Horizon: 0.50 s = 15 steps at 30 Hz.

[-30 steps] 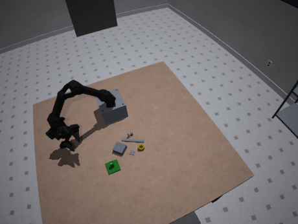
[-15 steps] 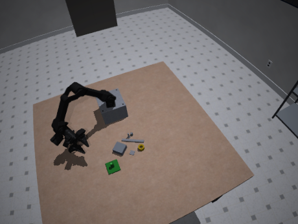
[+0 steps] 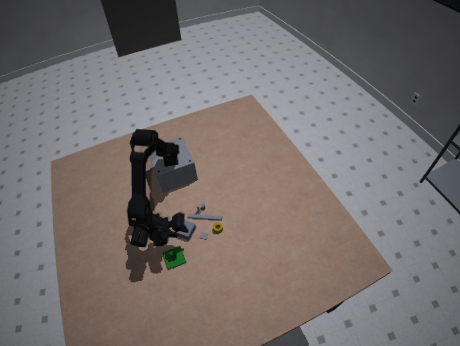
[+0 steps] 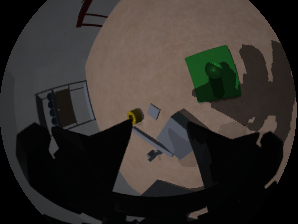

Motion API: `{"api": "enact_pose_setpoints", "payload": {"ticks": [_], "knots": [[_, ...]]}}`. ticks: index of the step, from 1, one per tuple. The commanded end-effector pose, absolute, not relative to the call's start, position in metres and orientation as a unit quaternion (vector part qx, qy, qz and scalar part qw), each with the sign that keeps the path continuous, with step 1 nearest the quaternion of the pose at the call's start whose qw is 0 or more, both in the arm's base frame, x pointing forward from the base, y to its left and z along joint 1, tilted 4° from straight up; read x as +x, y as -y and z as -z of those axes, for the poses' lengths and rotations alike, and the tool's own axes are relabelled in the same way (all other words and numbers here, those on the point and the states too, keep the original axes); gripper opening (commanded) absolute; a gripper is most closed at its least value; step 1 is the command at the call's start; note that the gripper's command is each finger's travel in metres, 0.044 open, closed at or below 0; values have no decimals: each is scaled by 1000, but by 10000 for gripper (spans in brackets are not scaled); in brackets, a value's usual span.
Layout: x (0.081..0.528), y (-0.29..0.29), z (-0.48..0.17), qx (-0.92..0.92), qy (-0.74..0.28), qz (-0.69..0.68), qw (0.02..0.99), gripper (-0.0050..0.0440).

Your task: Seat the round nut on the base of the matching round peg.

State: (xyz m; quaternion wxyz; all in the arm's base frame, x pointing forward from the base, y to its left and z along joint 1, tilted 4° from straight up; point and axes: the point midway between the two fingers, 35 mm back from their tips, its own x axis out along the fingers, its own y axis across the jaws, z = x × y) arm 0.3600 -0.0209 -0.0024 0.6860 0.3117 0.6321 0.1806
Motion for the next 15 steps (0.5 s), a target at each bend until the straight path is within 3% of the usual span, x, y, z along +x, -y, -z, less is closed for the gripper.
{"api": "enact_pose_setpoints", "payload": {"ticks": [1,7,15], "knots": [[356,-22,10,268,-684,-121,668,320],[347,-83,20,198,-719,-4,666,320],[332,-140,20,150,-686,106,704,320]]}}
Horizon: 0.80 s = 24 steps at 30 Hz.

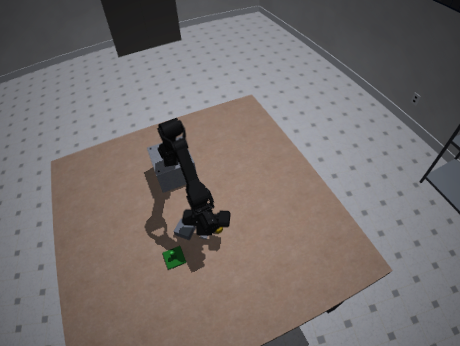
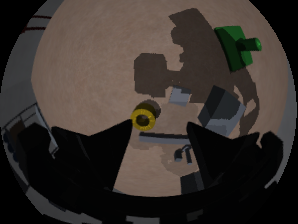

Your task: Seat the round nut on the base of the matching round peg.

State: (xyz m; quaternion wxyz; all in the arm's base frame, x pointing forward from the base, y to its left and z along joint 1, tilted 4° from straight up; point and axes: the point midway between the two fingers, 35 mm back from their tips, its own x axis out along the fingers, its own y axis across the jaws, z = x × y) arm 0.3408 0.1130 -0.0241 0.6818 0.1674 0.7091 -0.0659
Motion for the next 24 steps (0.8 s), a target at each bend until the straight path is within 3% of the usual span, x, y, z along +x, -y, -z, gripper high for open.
{"api": "enact_pose_setpoints", "payload": {"ticks": [1,24], "knots": [[330,-146,20,147,-680,115,709,320],[331,-149,45,145,-677,119,712,320]]}}
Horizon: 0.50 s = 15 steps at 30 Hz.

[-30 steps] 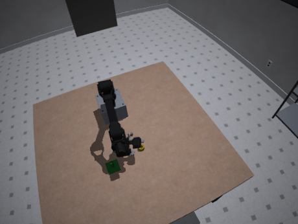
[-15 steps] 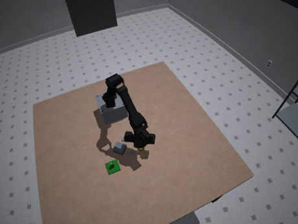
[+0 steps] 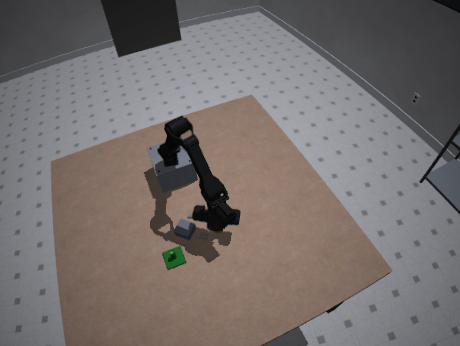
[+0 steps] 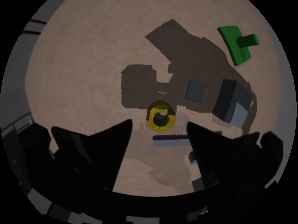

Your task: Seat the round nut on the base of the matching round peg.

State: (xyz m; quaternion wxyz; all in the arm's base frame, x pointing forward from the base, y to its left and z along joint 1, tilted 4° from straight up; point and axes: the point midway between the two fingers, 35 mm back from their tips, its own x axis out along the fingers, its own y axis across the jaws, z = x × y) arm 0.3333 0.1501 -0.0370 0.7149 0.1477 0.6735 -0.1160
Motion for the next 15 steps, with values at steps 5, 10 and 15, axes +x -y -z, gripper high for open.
{"api": "enact_pose_setpoints", "payload": {"ticks": [5,10,15], "knots": [[332,-149,50,145,-677,119,712,320],[332,-150,58,145,-677,119,712,320],[332,-150,66,145,-677,119,712,320]]}}
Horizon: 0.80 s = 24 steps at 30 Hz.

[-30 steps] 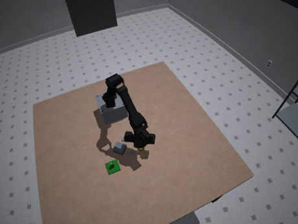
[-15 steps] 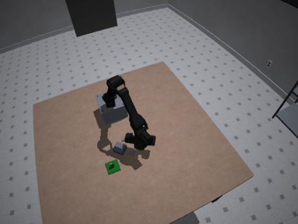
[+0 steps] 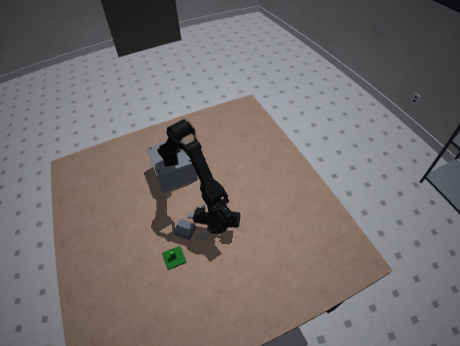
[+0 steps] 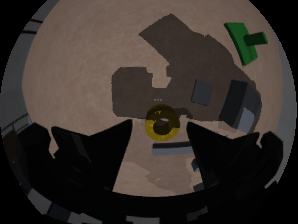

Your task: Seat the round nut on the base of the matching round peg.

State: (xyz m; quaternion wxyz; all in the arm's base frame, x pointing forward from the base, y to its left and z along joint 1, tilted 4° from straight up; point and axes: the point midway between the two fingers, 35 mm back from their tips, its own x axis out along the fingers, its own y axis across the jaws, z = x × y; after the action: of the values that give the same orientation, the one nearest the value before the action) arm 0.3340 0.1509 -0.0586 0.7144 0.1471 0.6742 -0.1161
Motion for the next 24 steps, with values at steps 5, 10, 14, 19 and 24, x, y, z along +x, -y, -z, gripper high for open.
{"api": "enact_pose_setpoints", "payload": {"ticks": [5,10,14,19,24], "knots": [[333,-150,73,145,-677,119,712,320],[333,-150,74,145,-677,119,712,272],[333,-150,74,145,-677,119,712,245],[333,-150,74,145,-677,119,712,212],[333,-150,74,145,-677,119,712,192]]}}
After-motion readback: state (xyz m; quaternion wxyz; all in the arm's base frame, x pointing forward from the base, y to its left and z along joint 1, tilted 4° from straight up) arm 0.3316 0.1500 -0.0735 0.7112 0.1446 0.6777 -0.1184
